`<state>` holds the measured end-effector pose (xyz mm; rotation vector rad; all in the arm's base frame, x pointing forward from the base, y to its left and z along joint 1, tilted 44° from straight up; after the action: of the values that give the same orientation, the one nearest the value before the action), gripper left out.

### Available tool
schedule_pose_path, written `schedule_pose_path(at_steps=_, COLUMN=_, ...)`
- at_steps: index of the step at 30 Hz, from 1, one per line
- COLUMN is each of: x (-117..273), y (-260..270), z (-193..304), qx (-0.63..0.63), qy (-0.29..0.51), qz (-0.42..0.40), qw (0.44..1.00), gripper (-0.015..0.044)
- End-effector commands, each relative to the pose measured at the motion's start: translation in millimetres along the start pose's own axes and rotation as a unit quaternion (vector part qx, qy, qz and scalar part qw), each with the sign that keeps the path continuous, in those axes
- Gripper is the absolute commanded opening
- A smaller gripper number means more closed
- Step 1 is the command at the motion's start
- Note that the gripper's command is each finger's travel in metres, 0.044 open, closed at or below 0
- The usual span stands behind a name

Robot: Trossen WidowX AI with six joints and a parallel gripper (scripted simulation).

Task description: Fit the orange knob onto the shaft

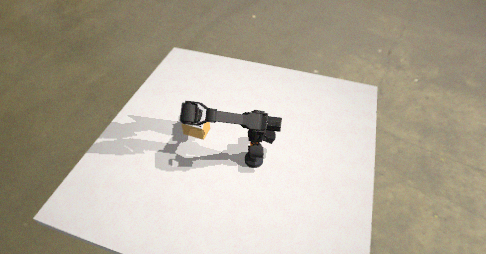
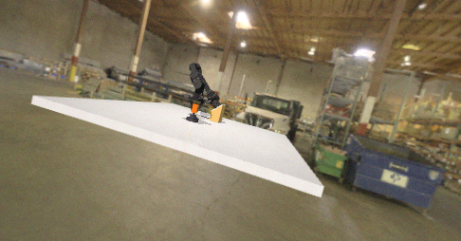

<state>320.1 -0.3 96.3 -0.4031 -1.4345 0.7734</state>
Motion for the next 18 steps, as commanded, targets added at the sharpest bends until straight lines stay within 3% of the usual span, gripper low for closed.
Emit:
schedule_pose_path(at_steps=1, x=-0.3, y=-0.1, z=0.2, qx=0.001, qy=0.000, qz=0.002, qw=1.000, gripper=0.0000)
schedule_pose_path(at_steps=18, x=3.6, y=0.0, z=0.5, qx=0.039, qy=0.000, qz=0.002, qw=0.999, gripper=0.0000)
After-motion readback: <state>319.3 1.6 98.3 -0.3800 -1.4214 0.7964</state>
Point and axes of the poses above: the point midway between the two fingers, 35 mm back from their tips, its own x axis back along the fingers, its own y axis across the jaws, z = x × y, the point moved 7 cm from there along x, back along the fingers, and after that the axes turned 8 degrees about -x, right-handed, at the moved point
